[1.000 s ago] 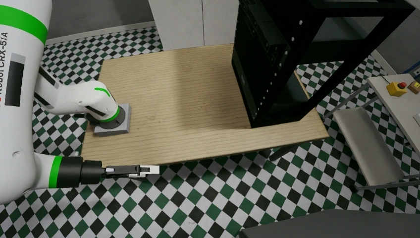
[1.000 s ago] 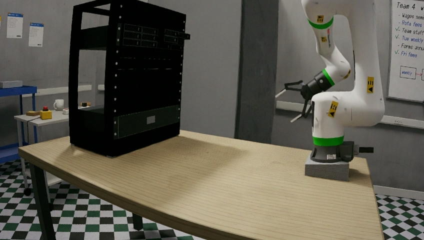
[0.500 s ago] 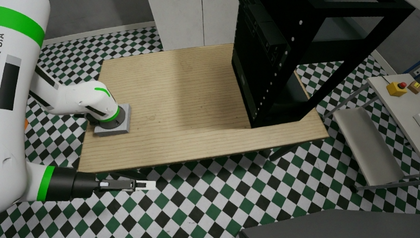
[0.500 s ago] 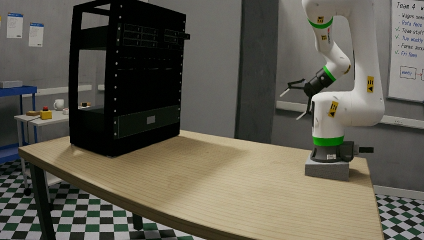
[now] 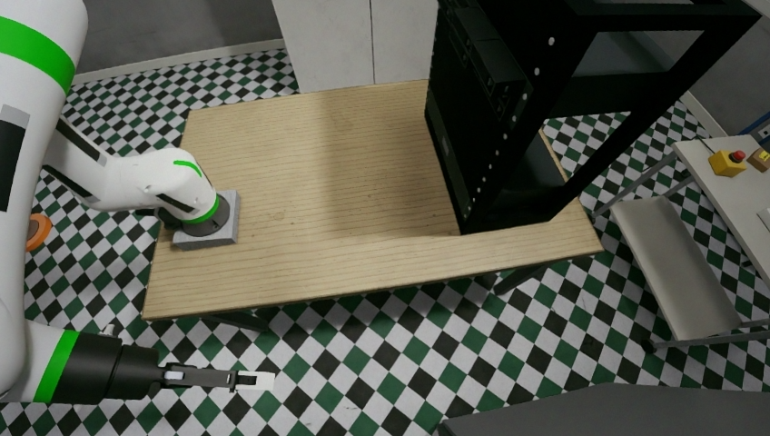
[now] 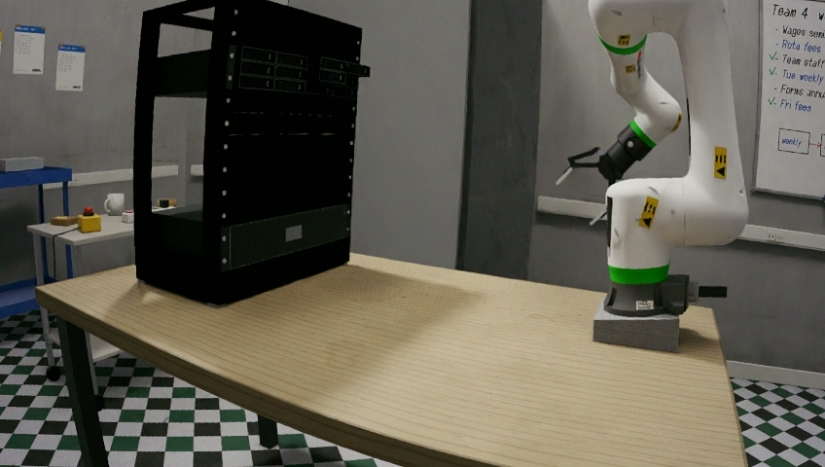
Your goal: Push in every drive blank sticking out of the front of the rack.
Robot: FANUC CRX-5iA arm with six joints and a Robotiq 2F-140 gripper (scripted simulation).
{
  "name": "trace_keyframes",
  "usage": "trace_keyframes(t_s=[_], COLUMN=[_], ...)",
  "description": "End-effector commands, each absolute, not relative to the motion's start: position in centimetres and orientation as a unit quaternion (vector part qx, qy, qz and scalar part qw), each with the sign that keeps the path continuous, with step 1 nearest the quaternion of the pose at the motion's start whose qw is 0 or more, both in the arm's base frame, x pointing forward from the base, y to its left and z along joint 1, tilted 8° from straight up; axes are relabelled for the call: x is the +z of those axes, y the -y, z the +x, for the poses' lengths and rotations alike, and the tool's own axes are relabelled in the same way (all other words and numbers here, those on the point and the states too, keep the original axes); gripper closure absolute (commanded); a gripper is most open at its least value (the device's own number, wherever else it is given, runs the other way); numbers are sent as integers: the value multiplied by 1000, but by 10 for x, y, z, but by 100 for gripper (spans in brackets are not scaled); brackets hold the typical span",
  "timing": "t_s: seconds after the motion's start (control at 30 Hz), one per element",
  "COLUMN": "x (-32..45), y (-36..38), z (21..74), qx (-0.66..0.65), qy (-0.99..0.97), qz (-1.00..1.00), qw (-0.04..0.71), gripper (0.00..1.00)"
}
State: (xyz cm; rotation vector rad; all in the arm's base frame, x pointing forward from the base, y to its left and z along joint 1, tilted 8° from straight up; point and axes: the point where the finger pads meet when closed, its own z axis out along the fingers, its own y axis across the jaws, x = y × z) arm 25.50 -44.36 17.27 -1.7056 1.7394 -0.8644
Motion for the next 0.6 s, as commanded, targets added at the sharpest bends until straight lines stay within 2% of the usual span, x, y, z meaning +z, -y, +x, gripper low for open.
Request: trace_keyframes(t_s=[0.0, 0.57], x=[177, 213], y=[464, 571], z=[251, 228], qx=[-326, -356], qy=[-652, -673], qz=[-634, -627], qw=[258, 168], gripper=[0, 0])
